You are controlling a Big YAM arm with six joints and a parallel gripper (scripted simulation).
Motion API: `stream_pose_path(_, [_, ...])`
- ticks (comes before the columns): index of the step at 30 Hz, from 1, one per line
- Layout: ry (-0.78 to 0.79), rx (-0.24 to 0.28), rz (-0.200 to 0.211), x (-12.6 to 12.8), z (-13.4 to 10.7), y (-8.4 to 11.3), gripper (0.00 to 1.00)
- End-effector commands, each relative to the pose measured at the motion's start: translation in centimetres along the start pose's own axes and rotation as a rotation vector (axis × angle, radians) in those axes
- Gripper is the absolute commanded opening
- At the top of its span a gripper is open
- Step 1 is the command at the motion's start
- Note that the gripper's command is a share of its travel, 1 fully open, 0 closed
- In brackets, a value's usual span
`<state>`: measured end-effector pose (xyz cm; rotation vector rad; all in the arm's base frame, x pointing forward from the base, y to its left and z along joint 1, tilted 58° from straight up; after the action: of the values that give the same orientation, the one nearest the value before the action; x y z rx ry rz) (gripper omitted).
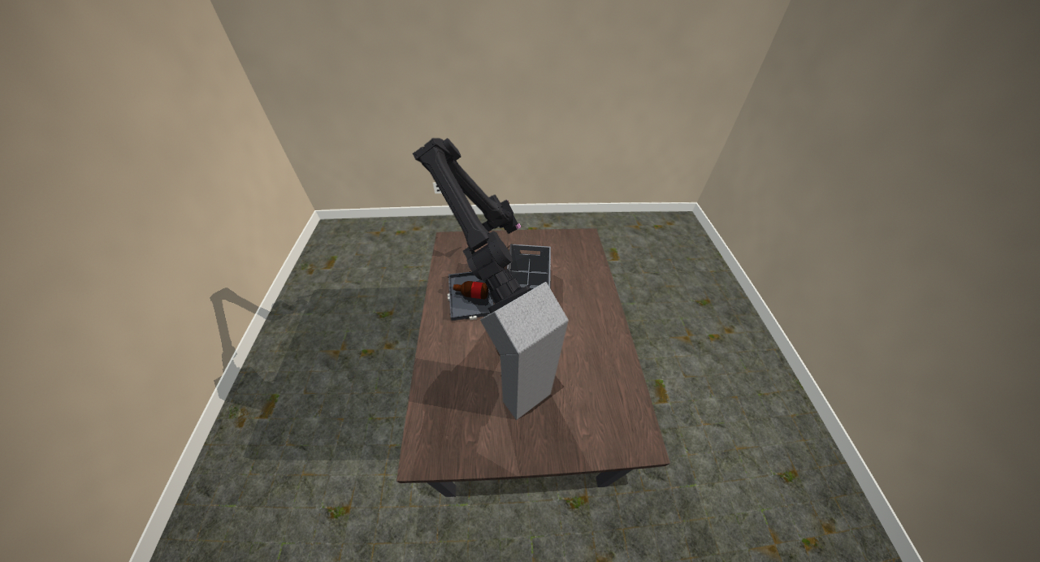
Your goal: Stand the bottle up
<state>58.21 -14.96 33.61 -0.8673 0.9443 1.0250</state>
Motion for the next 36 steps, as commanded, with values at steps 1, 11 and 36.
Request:
stream_pose_path(1, [0.0,0.001,-0.009,-0.5,0.0,0.0,1.0])
stream_pose_path(11, [0.0,0.001,-0.009,-0.5,0.0,0.0,1.0])
stream_pose_path(36, [-0.41,-0.151,0.694,7.5,17.6,15.7,1.0])
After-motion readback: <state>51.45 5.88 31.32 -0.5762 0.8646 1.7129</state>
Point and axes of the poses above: the point where the finger pads meet when closed, its own y axis back along the fingers, its own x axis across the jaws, z = x × y, the point moved 6 cm from there along y, back along the fingers, and after that the axes turned 15 degrees about -y, right-handed, at the moved point
